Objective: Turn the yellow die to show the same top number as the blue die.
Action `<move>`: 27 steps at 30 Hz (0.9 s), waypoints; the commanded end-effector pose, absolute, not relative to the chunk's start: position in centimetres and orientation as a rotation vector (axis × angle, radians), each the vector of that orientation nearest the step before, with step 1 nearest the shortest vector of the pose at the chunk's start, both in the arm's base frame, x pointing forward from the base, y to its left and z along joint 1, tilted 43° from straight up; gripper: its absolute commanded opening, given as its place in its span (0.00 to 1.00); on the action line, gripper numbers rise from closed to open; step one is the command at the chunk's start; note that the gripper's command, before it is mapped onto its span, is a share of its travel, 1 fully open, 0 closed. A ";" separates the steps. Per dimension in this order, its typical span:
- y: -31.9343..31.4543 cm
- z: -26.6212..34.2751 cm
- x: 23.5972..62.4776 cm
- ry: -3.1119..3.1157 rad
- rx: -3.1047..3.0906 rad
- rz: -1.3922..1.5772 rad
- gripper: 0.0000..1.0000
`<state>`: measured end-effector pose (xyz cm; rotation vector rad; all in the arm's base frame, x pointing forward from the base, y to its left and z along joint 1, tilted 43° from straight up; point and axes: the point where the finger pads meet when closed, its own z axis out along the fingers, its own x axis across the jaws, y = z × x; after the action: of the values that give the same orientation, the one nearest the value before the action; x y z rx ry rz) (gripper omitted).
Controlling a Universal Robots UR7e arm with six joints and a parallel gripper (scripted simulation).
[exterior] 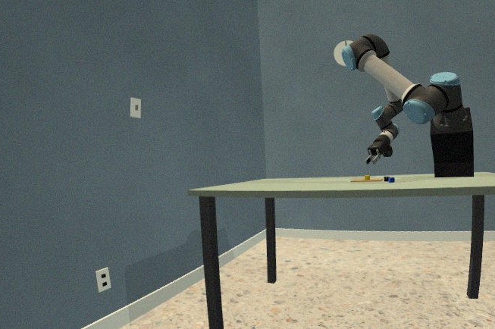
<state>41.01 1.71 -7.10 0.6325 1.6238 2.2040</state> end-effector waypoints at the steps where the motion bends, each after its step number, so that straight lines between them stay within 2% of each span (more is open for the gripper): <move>1: 0.9 -6.2 40.7 1.625 0.633 2.203 0.70; 27: 2.4 -5.7 39.8 1.914 0.574 2.186 0.70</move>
<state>40.17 1.81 -5.88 0.5933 1.7721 2.2085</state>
